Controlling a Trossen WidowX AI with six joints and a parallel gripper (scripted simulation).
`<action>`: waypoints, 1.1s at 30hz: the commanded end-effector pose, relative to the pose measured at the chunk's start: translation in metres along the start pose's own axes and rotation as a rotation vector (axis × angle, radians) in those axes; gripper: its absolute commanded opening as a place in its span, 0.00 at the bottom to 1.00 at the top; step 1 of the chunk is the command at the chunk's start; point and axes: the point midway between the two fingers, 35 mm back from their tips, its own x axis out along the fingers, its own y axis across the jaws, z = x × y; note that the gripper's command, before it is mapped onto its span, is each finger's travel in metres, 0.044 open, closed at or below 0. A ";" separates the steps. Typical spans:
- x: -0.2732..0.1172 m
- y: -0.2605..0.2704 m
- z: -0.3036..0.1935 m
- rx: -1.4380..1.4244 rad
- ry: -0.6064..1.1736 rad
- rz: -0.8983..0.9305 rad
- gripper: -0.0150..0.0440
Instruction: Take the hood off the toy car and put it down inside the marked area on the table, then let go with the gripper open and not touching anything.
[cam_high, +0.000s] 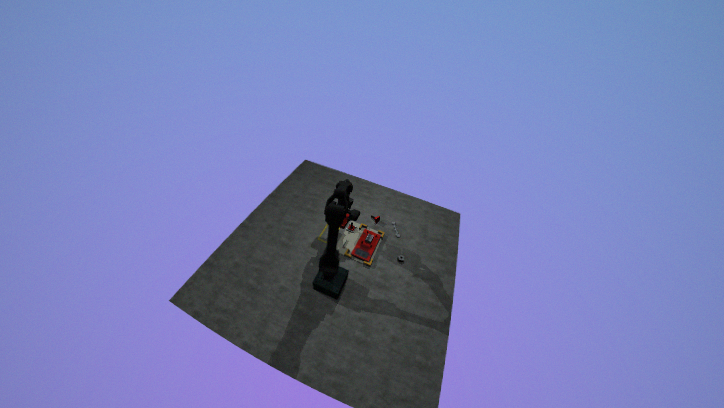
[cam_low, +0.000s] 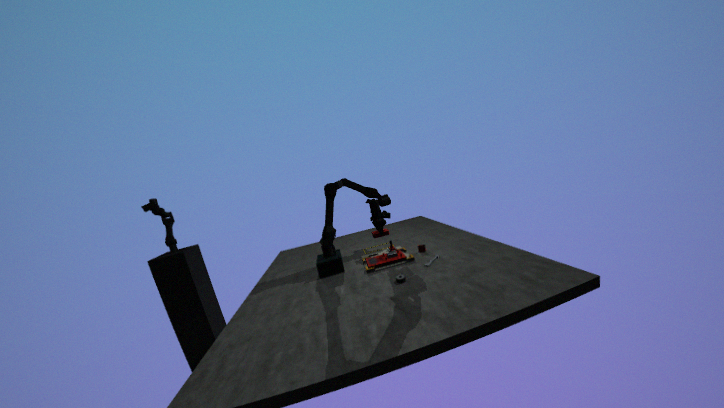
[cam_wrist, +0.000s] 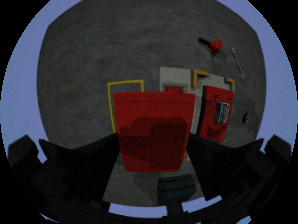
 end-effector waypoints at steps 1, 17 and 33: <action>-0.001 0.020 -0.008 0.008 0.003 0.009 0.25; -0.001 0.056 -0.023 0.017 0.009 0.021 0.25; 0.011 0.057 -0.022 0.017 0.009 0.021 0.25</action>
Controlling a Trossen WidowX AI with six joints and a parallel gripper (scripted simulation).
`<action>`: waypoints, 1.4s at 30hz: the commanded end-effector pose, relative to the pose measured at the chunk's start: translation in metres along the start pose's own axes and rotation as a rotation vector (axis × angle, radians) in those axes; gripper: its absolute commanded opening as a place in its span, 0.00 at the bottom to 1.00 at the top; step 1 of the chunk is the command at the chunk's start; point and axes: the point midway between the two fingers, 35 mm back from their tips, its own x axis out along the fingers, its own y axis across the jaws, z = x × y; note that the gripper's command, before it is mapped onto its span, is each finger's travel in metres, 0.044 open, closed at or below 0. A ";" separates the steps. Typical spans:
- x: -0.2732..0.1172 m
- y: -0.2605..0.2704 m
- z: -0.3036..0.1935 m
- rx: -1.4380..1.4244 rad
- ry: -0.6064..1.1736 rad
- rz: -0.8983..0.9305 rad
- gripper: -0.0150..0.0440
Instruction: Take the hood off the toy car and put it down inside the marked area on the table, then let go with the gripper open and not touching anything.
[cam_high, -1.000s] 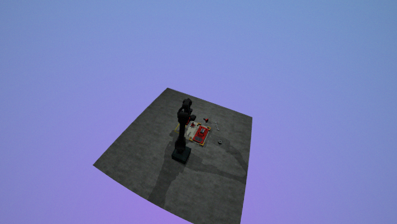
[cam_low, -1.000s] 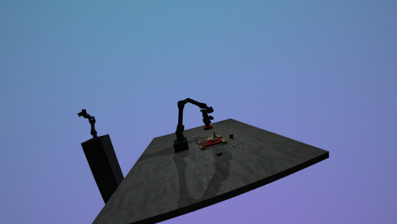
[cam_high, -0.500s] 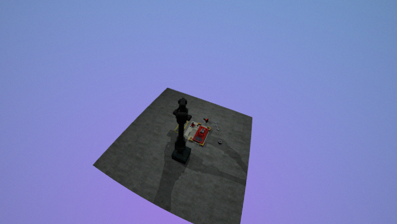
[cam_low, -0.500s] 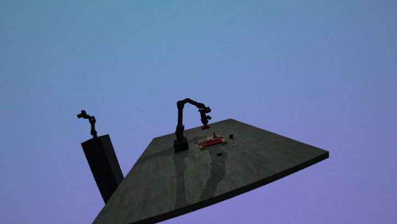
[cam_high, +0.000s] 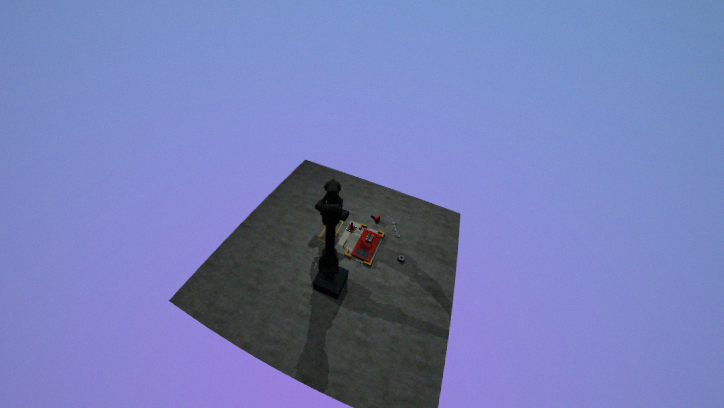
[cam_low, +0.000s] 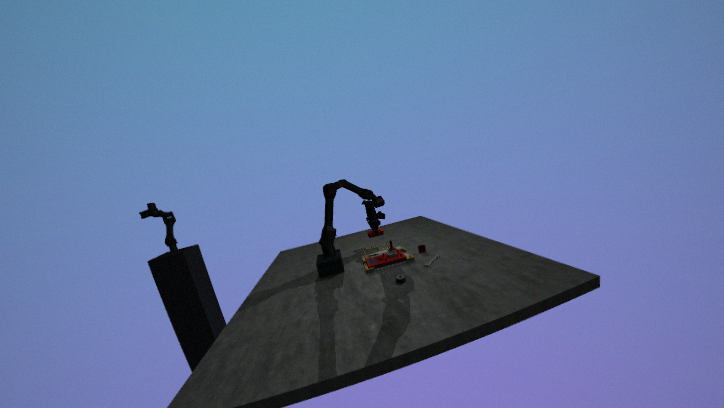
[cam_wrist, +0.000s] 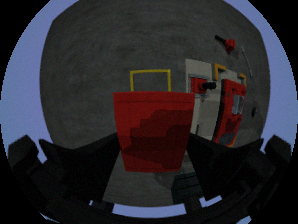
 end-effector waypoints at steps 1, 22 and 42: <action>0.005 0.000 -0.001 0.004 0.004 0.001 0.25; 0.021 0.001 0.000 0.004 0.004 0.001 0.25; 0.036 0.001 0.000 0.004 0.004 0.001 0.25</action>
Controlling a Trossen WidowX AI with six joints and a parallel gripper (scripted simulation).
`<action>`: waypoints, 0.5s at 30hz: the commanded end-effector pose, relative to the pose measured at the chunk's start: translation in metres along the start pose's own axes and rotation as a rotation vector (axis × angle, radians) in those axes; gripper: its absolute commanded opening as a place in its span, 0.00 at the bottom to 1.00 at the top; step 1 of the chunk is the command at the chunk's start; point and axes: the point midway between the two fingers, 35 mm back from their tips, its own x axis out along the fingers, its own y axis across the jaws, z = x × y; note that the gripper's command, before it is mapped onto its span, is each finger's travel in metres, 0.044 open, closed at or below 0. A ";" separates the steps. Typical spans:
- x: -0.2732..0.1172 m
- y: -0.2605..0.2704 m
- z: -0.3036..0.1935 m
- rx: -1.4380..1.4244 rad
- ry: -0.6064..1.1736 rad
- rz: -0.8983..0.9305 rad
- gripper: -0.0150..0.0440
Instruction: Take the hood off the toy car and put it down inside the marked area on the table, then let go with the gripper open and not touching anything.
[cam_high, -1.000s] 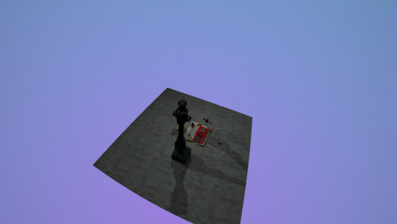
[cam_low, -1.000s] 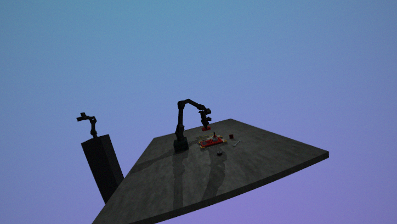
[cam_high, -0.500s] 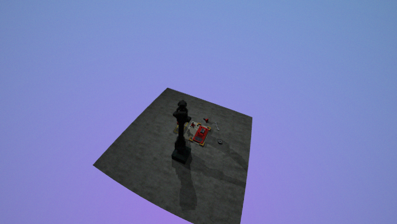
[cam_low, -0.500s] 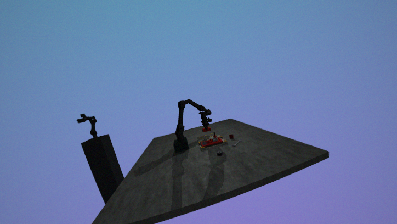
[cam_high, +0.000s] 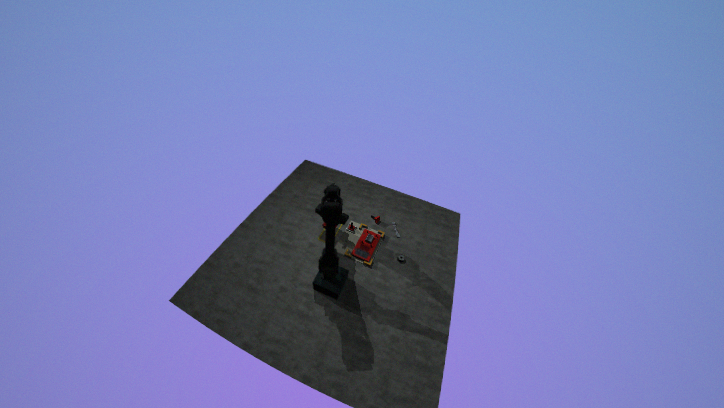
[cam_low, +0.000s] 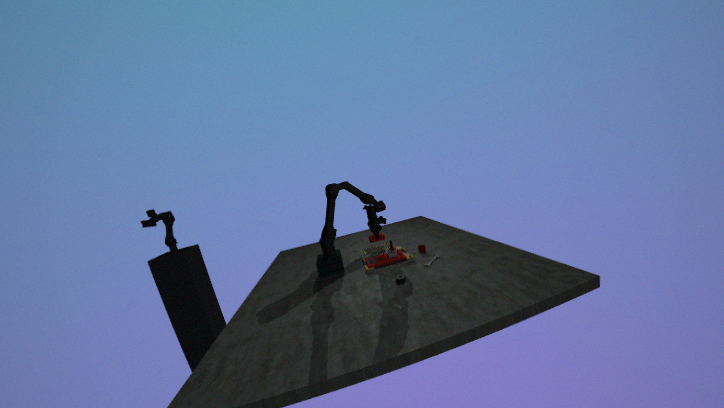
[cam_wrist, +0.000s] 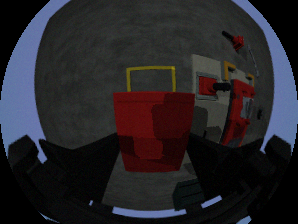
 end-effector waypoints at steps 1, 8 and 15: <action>0.005 0.000 -0.001 0.003 0.005 0.001 0.25; 0.011 0.000 -0.001 0.003 0.005 0.001 0.25; 0.016 0.000 -0.002 0.003 0.005 0.001 0.25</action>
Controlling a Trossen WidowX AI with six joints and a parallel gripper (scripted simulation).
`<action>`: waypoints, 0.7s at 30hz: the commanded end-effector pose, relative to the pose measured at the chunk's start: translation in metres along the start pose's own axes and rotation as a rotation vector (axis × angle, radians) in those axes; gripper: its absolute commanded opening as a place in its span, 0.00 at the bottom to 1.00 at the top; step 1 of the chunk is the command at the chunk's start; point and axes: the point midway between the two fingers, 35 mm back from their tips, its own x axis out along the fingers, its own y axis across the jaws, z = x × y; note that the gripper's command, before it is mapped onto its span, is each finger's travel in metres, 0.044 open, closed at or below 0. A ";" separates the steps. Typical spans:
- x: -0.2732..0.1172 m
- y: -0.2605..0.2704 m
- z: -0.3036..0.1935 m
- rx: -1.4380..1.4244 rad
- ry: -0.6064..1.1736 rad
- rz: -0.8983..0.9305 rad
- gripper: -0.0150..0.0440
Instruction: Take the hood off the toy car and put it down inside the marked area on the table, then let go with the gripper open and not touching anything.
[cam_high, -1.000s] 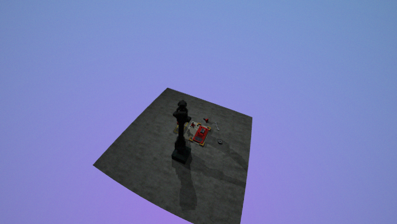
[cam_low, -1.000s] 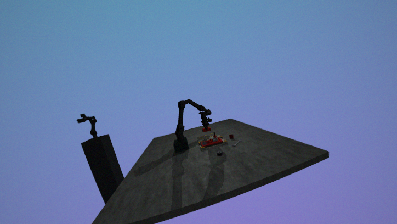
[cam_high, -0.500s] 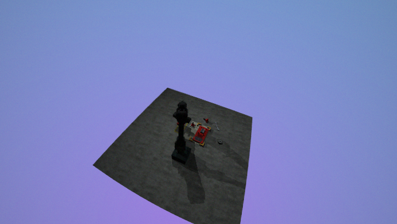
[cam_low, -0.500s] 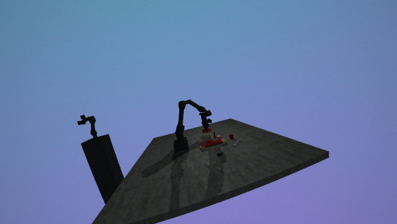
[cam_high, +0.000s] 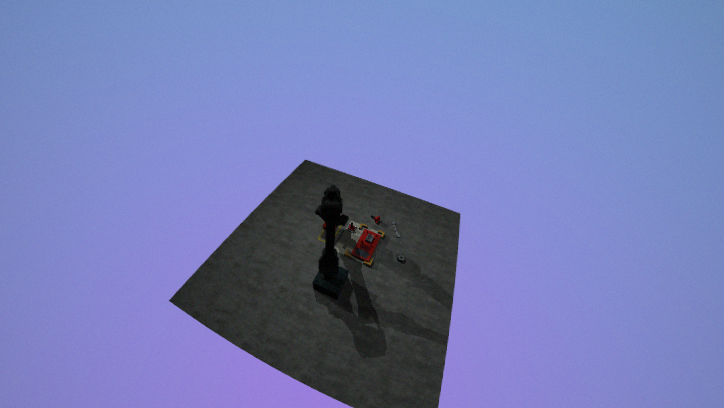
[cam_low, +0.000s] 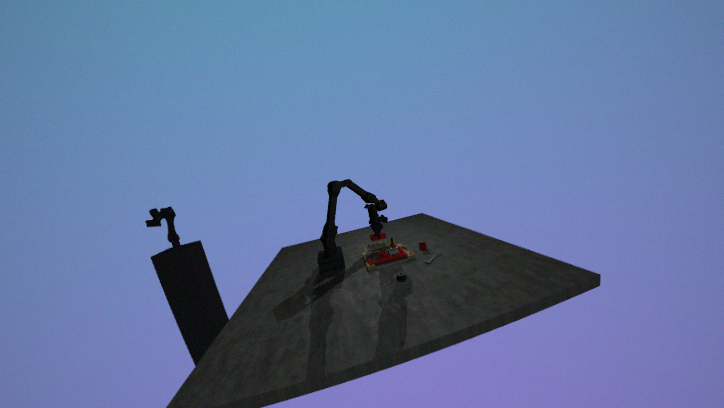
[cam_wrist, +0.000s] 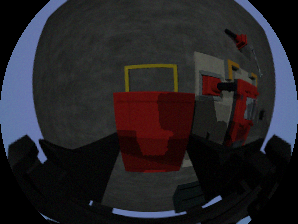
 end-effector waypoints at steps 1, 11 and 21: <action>0.005 0.000 -0.001 0.003 0.005 0.001 0.25; 0.013 -0.001 -0.002 0.003 0.005 0.001 0.25; 0.020 -0.001 -0.003 0.003 0.005 0.001 0.25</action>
